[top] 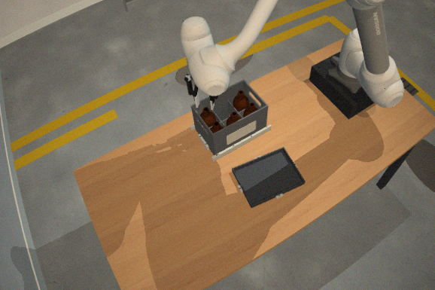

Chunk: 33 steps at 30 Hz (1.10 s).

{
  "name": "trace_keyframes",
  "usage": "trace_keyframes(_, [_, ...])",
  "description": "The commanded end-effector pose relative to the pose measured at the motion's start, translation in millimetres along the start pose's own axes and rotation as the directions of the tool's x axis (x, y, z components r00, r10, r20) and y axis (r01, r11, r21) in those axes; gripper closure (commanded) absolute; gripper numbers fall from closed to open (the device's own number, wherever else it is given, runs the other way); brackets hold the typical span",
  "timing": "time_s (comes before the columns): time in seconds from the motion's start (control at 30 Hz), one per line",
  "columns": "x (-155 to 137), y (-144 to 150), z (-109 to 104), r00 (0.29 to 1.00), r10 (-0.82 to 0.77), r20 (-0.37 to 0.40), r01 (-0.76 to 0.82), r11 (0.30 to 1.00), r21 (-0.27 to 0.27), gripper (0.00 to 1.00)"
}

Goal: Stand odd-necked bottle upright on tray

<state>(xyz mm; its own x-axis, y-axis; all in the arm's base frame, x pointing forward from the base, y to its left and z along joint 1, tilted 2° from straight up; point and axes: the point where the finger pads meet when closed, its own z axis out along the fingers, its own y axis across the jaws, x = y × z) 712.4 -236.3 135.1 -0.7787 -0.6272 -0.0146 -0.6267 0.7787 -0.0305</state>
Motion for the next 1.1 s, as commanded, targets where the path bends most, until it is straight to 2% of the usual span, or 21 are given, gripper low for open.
trace_keyframes(0.0, [2.8,-0.3,3.1,1.0,-0.004,-0.001,0.004,1.0,-0.003,0.62])
trace_keyframes(1.07, [5.5,-0.5,3.1,1.0,-0.004,-0.001,0.004,1.0,-0.003,0.62])
